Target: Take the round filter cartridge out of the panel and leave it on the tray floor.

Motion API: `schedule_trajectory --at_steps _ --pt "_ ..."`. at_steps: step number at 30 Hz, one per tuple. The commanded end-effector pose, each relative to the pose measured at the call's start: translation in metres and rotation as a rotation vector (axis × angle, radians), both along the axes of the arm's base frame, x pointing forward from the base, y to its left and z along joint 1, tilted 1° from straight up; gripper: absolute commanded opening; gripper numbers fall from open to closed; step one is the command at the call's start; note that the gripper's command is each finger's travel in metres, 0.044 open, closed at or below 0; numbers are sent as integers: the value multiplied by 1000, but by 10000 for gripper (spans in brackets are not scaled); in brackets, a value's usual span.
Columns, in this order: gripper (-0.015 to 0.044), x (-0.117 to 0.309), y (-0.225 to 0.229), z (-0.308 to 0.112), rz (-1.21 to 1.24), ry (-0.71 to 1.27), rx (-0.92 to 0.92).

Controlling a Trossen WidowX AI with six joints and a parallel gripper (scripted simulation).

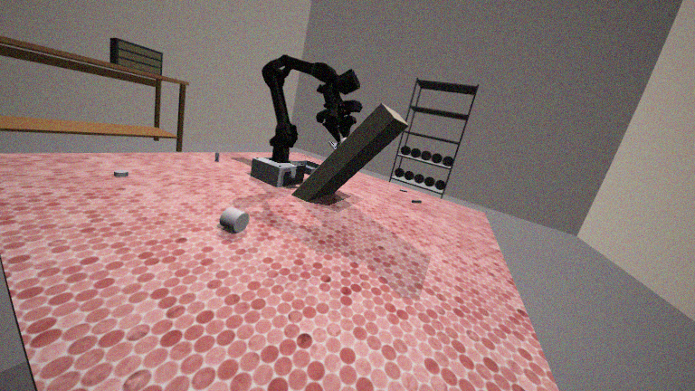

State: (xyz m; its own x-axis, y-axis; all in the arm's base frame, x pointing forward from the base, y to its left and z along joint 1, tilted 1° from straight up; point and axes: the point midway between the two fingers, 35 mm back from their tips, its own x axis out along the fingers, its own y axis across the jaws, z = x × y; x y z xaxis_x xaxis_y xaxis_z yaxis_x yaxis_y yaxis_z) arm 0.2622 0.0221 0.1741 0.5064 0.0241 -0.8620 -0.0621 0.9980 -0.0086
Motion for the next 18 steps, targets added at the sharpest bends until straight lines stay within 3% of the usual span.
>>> schedule_trajectory --at_steps 1,6,9,16,18 --pt "305 2 0 -7 -5 4 -1" --pt "305 5 0 -12 -5 4 -1" --pt "226 4 0 -8 -1 1 0" --pt "179 4 0 -8 -1 1 0" --pt "127 4 0 -8 -1 1 0"
